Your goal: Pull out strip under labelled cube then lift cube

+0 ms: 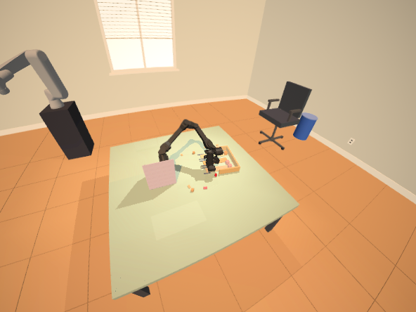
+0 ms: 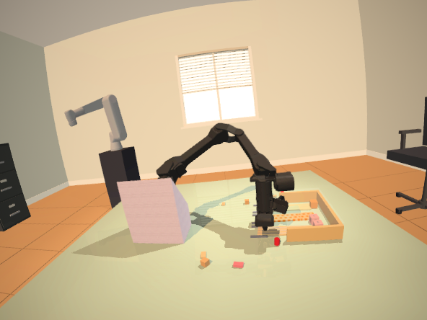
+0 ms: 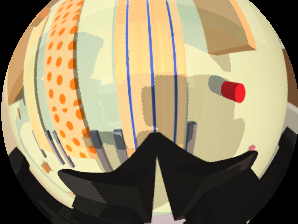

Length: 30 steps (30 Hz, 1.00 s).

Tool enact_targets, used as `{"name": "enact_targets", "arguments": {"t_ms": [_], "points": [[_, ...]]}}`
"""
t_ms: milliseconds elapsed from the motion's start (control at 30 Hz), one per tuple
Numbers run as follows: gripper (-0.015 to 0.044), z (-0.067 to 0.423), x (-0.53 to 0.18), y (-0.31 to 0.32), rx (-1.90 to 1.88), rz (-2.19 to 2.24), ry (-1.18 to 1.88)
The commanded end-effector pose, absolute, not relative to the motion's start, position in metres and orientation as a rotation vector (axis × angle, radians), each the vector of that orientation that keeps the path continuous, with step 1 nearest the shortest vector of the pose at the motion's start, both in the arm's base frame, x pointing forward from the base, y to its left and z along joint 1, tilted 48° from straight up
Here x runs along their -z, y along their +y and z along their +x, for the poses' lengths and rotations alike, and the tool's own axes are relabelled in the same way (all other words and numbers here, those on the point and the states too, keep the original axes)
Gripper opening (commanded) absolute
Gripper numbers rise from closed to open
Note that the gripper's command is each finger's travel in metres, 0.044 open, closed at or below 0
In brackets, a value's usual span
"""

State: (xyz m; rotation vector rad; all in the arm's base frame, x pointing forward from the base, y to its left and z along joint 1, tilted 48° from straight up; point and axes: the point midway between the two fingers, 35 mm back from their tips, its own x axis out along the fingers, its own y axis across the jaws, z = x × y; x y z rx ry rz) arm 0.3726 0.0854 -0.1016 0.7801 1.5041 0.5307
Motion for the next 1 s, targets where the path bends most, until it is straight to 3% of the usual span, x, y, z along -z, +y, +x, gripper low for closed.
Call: {"name": "enact_targets", "arguments": {"t_ms": [0,967], "points": [[0.0000,0.3717,0.1021,0.0864,-0.532,0.788,1.506],[0.0000,0.3651,0.1035,0.0887,-0.532,0.788,1.506]]}}
